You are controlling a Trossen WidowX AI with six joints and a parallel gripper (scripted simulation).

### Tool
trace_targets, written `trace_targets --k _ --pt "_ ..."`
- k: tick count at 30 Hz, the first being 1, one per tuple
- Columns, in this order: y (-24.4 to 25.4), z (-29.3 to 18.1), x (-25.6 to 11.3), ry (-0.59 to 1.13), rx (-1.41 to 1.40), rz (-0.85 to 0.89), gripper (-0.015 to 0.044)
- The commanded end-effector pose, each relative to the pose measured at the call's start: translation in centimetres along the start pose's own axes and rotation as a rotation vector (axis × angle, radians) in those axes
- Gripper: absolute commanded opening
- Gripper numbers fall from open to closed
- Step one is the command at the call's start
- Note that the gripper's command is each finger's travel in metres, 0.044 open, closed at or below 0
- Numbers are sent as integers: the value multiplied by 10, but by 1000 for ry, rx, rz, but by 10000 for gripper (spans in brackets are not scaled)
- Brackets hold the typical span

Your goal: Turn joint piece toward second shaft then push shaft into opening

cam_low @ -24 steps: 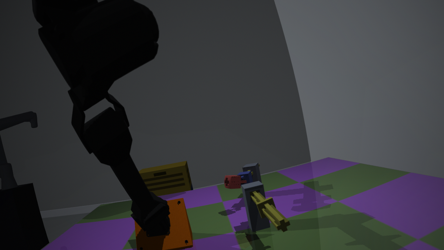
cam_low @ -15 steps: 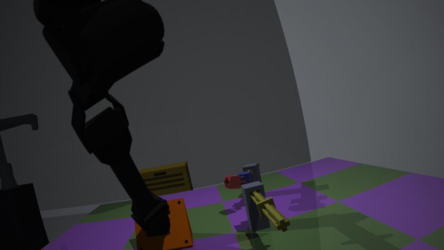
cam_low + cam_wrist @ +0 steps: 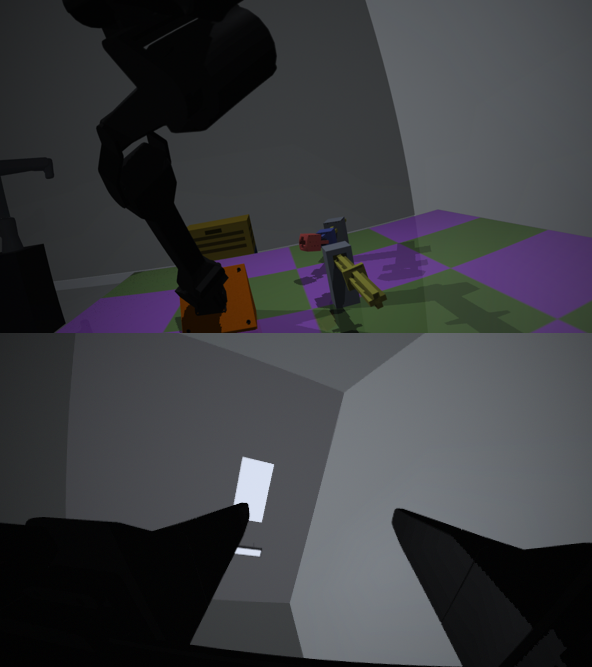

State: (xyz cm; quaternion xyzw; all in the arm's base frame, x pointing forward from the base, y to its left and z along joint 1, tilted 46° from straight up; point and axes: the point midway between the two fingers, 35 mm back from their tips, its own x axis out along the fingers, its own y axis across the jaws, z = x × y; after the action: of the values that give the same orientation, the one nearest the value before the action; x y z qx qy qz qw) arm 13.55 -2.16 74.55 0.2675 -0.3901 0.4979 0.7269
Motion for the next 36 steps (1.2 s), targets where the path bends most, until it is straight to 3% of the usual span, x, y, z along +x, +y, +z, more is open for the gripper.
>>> trace_targets --k 1,19,26,36 --pt "-25 4 -6 -63 94 -29 440" --pt "-134 -15 -20 -216 373 -239 440" --pt "-186 -40 -31 -264 491 -367 440" --pt "-216 -85 -35 -242 600 -465 440"
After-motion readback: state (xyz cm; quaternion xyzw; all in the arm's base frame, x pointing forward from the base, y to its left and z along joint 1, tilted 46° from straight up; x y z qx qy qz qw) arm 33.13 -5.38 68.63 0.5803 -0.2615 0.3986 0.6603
